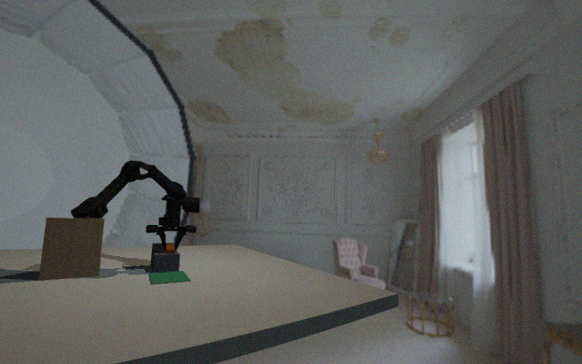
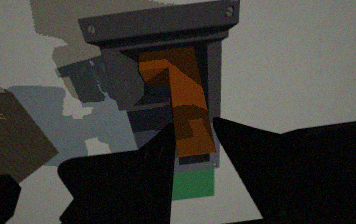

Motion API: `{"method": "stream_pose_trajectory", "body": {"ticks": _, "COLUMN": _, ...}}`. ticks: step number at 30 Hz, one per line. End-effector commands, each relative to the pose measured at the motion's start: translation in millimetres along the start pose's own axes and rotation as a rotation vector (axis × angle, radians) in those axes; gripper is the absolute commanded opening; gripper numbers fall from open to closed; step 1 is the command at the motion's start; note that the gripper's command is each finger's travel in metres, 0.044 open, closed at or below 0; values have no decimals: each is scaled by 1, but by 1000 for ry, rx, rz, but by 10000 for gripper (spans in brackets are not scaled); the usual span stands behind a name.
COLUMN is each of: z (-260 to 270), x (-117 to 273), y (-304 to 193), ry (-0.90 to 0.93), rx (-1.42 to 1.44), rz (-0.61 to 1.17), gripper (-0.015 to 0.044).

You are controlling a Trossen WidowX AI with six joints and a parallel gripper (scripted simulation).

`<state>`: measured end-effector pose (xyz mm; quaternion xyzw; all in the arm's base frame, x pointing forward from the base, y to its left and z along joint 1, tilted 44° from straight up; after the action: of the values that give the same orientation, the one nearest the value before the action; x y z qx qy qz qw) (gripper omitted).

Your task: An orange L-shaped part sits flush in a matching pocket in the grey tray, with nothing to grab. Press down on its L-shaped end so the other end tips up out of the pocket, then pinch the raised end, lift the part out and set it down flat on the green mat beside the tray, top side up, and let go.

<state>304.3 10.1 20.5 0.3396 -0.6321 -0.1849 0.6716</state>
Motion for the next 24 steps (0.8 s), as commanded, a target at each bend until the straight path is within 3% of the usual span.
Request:
{"method": "stream_pose_trajectory", "body": {"ticks": 1, "z": 0, "x": 0, "y": 0, "ry": -1, "rx": 3, "rz": 1, "gripper": 148}}
{"method": "stream_pose_trajectory", "body": {"ticks": 8, "z": 0, "x": 0, "y": 0, "ry": -1, "rx": 3, "rz": 1, "gripper": 102}}
{"method": "stream_pose_trajectory", "body": {"ticks": 12, "z": 0, "x": 0, "y": 0, "ry": -1, "rx": 3, "rz": 1, "gripper": 0}}
{"method": "stream_pose_trajectory", "body": {"ticks": 24, "z": 0, "x": 10, "y": 0, "ry": 0, "rx": -2, "rz": -1, "gripper": 0}}
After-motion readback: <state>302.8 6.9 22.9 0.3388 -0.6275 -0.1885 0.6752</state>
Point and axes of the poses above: the point midway between the two fingers, 35 mm back from their tips, its own x axis back along the fingers, its own z axis across the jaws, y = z × x, the point moved 8 cm from there along x, back along the fingers, and after that the axes turned 8 degrees about x, right-handed, at the moved point
